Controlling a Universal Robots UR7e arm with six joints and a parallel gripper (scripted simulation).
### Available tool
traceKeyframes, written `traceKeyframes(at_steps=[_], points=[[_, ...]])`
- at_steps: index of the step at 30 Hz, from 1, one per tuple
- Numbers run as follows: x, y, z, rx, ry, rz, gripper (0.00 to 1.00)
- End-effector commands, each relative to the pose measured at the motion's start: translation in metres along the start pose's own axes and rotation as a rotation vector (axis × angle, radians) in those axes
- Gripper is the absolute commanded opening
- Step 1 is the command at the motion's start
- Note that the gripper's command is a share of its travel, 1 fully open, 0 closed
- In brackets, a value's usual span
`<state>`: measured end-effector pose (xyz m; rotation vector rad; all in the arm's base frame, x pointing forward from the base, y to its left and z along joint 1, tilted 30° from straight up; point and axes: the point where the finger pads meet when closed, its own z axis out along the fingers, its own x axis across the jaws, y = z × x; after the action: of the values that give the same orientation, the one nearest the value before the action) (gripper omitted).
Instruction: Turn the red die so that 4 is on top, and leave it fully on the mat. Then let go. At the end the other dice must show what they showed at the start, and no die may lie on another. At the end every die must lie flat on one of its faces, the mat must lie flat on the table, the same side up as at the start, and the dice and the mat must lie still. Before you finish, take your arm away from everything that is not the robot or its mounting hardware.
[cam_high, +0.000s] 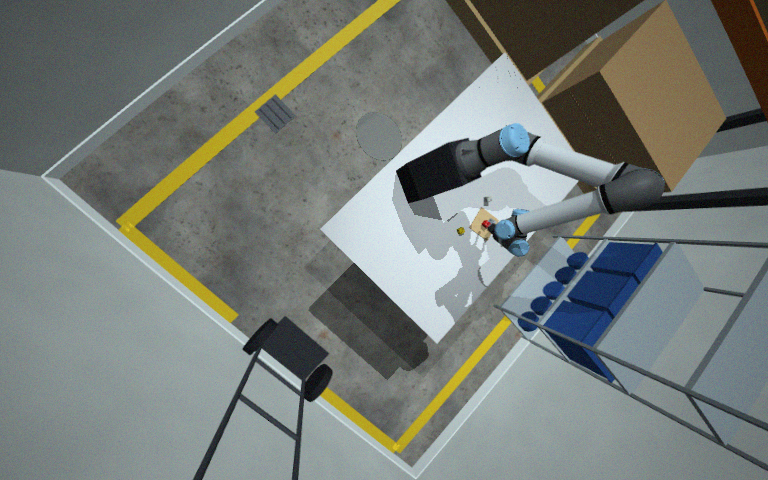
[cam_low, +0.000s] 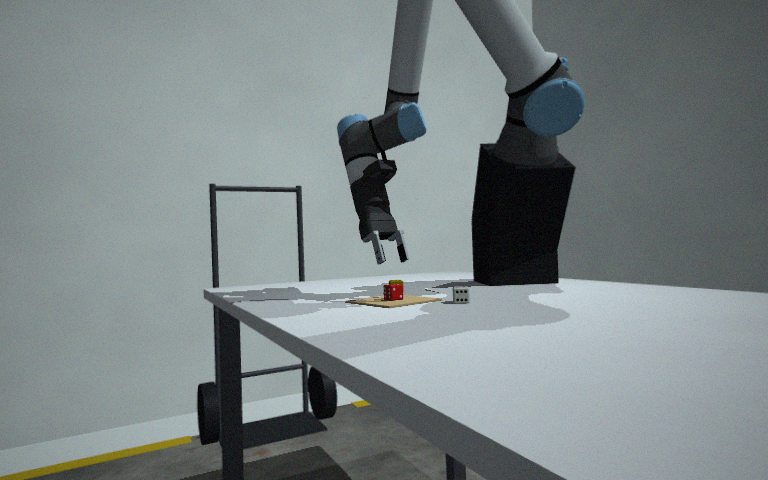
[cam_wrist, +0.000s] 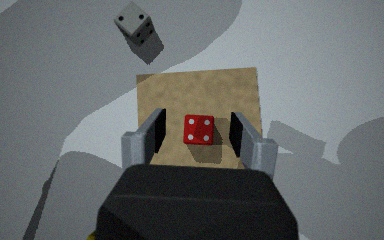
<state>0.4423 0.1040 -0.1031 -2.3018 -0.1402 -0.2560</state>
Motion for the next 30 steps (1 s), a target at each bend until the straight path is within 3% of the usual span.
traceKeyframes(at_steps=[1,17,30], points=[[0.0009,-0.0007,-0.0009,-0.059,0.007,0.002,1.00],[0.0013,-0.0015,-0.0014,-0.112,0.010,0.003,1.00],[0.0003,-0.0032,0.0002,-0.303,0.003,0.004,1.00]])
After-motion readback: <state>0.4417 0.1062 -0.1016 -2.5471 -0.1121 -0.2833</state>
